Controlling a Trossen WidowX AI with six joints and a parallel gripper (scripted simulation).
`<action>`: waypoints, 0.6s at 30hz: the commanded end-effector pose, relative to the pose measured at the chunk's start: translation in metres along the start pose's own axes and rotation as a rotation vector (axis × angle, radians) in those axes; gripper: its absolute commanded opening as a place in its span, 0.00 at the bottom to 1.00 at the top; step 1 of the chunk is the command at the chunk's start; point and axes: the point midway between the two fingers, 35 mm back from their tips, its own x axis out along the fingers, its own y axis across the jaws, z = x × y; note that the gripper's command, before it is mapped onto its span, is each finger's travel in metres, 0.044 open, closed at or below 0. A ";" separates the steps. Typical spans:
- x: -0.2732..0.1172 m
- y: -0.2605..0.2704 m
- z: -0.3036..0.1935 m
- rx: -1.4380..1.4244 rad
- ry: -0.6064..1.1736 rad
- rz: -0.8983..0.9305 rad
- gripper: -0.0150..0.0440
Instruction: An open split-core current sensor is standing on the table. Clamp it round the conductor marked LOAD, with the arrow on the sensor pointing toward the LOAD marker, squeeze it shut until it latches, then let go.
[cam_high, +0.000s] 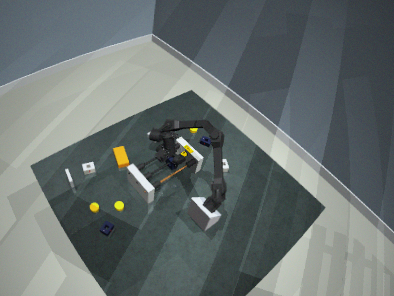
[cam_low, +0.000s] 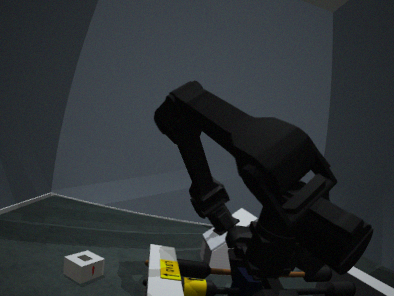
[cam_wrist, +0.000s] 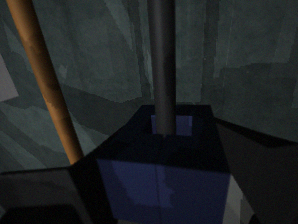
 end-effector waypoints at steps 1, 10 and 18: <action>0.000 0.000 0.000 0.000 -0.001 0.001 0.25; 0.000 0.000 0.000 0.000 0.000 -0.006 0.25; -0.004 0.000 0.001 0.008 -0.006 -0.209 0.25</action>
